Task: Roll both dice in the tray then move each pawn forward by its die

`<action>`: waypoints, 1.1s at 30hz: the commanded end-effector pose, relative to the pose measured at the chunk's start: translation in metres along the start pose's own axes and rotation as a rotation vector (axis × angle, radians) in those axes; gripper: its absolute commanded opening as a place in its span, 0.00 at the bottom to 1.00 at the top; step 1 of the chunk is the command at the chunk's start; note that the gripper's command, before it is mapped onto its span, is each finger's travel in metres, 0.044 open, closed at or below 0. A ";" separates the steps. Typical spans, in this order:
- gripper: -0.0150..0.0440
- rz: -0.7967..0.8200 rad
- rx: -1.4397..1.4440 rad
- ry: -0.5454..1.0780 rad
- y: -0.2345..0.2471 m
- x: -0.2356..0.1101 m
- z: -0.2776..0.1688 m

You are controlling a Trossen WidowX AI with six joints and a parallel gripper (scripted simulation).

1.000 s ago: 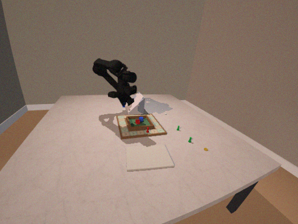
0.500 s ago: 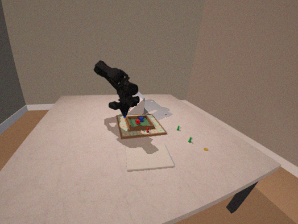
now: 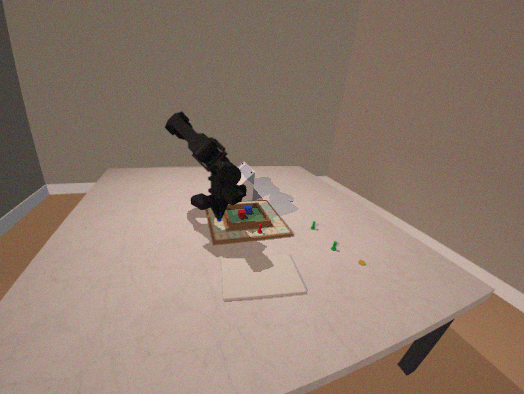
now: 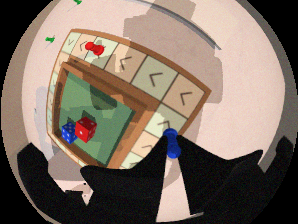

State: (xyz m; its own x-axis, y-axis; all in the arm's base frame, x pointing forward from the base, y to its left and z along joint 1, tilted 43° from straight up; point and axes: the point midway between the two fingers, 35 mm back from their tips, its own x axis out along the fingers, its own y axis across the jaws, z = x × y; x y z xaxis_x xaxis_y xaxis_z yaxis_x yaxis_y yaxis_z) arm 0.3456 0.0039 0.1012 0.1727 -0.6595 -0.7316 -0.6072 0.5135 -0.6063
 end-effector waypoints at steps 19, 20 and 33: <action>0.30 0.001 -0.001 0.007 0.000 0.032 -0.002; 0.34 0.001 -0.001 0.007 0.000 0.032 -0.002; 0.92 0.000 -0.009 0.012 0.001 -0.018 -0.001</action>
State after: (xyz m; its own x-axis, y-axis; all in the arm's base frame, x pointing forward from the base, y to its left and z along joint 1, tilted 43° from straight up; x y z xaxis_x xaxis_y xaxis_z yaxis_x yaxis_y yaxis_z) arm 0.3431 0.0004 0.0983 0.1494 -0.6695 -0.7277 -0.6181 0.5112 -0.5972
